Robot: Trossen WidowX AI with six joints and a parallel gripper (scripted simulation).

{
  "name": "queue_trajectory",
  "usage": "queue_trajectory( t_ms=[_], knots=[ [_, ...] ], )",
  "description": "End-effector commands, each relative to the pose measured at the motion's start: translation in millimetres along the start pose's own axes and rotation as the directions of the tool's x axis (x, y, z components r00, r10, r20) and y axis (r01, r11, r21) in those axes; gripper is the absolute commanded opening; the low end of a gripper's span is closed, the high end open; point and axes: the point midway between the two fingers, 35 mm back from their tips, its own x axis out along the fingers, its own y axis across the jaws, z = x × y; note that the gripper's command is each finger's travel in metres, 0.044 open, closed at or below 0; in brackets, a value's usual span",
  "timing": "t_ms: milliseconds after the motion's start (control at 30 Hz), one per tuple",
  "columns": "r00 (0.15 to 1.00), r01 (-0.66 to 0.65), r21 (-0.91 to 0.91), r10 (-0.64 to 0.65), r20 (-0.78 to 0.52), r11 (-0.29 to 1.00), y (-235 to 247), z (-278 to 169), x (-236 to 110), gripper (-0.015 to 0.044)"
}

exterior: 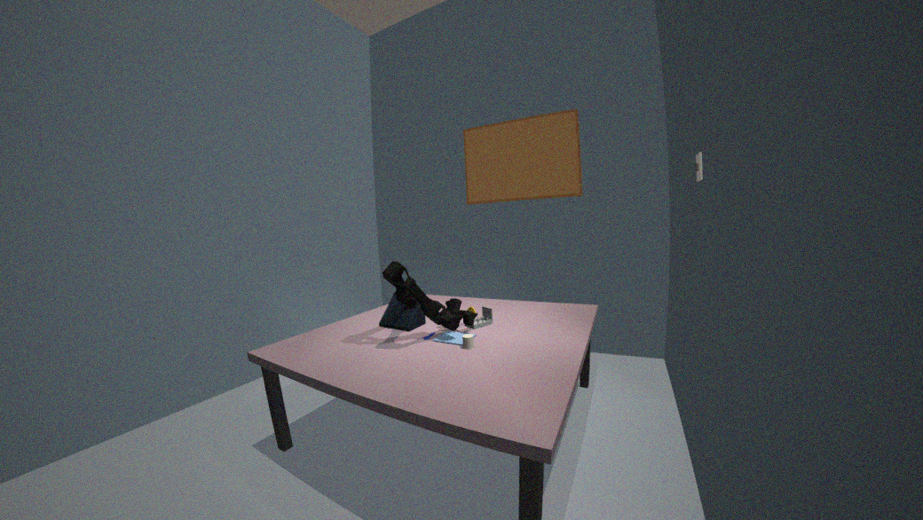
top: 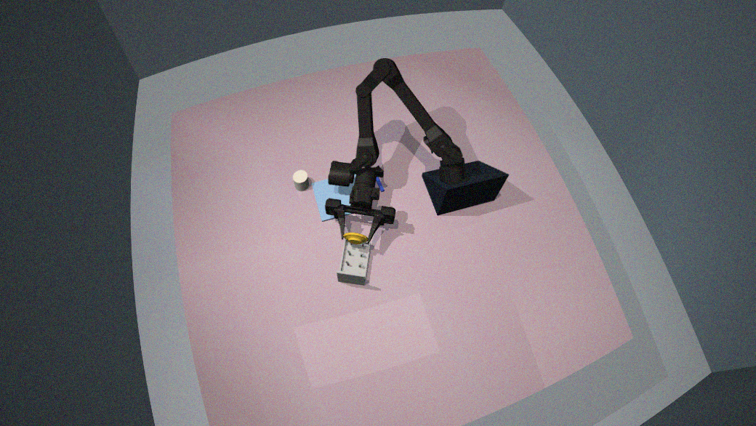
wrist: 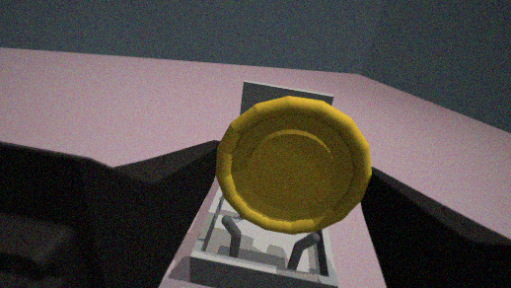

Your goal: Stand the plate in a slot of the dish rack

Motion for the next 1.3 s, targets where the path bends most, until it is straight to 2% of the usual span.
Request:
queue_trajectory(
  t_ms=[0, 300, 467, 933, 1267],
  knots=[
    [1.0, -0.007, 0.004, 0.007, -0.001, 1.0, 2, 0, 8, 0.0],
    [1.0, -0.007, 0.0, 0.007, 0.004, 1.0, 2, 1, 15, 0.0],
    [1.0, -0.005, -0.003, 0.005, 0.006, 1.0, 4, -21, 16, 0.0],
    [1.0, -0.01, 0.005, 0.01, -0.003, 1.0, 5, -18, 16, 0.0],
    [1.0, -0.01, 0.001, 0.01, -0.003, 1.0, 4, -18, 16, 0.0262]
  ],
)
